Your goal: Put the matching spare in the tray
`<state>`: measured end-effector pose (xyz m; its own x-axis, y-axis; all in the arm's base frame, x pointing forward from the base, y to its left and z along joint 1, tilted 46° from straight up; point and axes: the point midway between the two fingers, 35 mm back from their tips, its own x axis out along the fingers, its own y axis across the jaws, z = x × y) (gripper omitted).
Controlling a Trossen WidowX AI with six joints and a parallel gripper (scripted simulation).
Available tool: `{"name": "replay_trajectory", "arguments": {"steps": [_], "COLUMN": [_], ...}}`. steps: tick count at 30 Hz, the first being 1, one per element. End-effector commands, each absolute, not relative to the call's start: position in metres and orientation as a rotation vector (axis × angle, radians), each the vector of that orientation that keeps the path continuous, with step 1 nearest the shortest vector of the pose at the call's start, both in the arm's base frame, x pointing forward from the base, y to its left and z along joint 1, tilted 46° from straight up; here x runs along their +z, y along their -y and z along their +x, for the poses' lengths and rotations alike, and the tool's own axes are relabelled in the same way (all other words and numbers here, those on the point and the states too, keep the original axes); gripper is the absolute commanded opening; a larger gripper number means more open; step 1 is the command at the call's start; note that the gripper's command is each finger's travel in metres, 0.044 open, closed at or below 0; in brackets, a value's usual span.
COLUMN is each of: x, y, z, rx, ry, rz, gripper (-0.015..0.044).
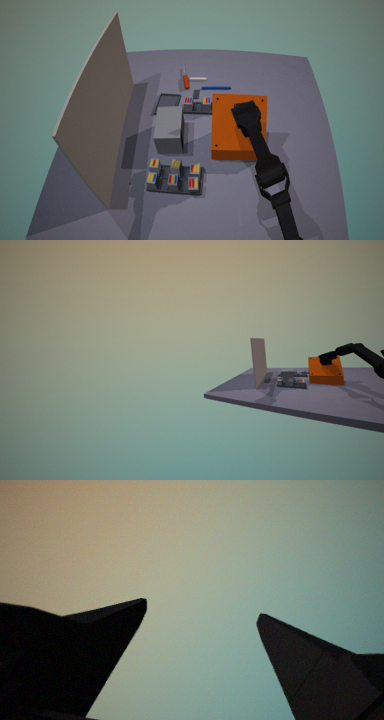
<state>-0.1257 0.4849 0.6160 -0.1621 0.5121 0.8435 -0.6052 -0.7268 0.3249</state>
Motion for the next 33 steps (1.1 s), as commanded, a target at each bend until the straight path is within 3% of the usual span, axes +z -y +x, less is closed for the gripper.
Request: {"name": "replay_trajectory", "arguments": {"steps": [1,17,33], "x": [0.600,0.515,0.400], "y": [-0.508,-0.541,-0.452], "z": [-0.081,0.126,0.332], "rx": [1.892,1.556,1.110], "ry": [0.097,-0.065,-0.336], "rz": [1.259,0.885,0.693], "gripper": [0.0440,0.0440,0.0440]}}
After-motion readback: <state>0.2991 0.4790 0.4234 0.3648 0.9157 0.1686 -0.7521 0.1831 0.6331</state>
